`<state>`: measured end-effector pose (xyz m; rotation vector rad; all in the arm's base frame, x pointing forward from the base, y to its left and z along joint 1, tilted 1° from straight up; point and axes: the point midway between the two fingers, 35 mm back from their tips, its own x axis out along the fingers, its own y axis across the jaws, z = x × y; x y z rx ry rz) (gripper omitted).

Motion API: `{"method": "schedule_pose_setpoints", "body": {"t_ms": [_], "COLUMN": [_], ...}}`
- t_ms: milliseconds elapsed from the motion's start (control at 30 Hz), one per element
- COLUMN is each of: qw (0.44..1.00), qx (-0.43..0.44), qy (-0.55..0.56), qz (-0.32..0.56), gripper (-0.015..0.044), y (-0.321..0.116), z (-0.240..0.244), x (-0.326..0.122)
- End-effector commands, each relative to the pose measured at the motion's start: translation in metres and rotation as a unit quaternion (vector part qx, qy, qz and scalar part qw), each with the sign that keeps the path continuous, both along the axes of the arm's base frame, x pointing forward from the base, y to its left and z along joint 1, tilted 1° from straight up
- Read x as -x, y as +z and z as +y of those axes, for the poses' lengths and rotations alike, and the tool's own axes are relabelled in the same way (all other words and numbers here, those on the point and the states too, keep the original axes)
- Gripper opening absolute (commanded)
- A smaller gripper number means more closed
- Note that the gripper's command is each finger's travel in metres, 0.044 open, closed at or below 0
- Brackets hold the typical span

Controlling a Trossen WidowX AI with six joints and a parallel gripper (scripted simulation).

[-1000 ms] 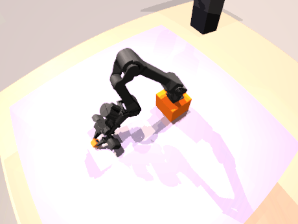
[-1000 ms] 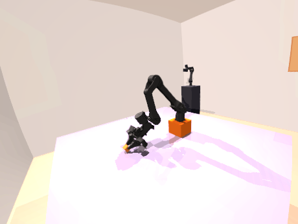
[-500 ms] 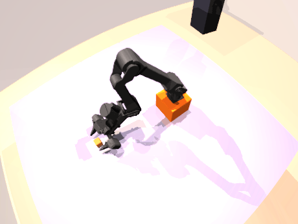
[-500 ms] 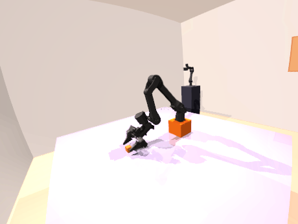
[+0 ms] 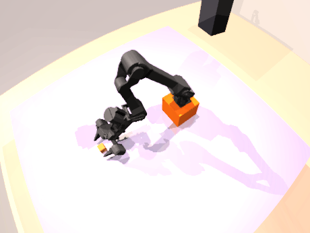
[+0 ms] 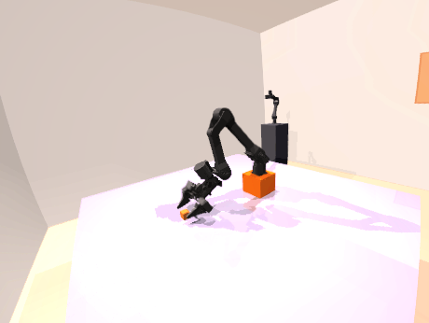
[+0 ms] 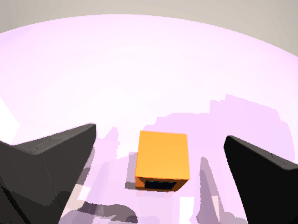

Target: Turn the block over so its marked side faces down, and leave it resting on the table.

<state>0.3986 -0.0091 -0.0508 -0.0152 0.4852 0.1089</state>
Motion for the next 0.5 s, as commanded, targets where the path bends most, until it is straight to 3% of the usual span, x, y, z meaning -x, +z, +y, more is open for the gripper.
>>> {"method": "schedule_pose_setpoints", "body": {"t_ms": [0, 467], "qw": [1.000, 1.000], "qx": [-0.003, 0.000], "qy": [0.000, -0.001], "qz": [0.001, 0.029], "gripper": [0.0440, 0.0440], "y": [-0.0002, 0.0007], "z": [0.0004, -0.0006], "x": [0.0004, -0.0048]}}
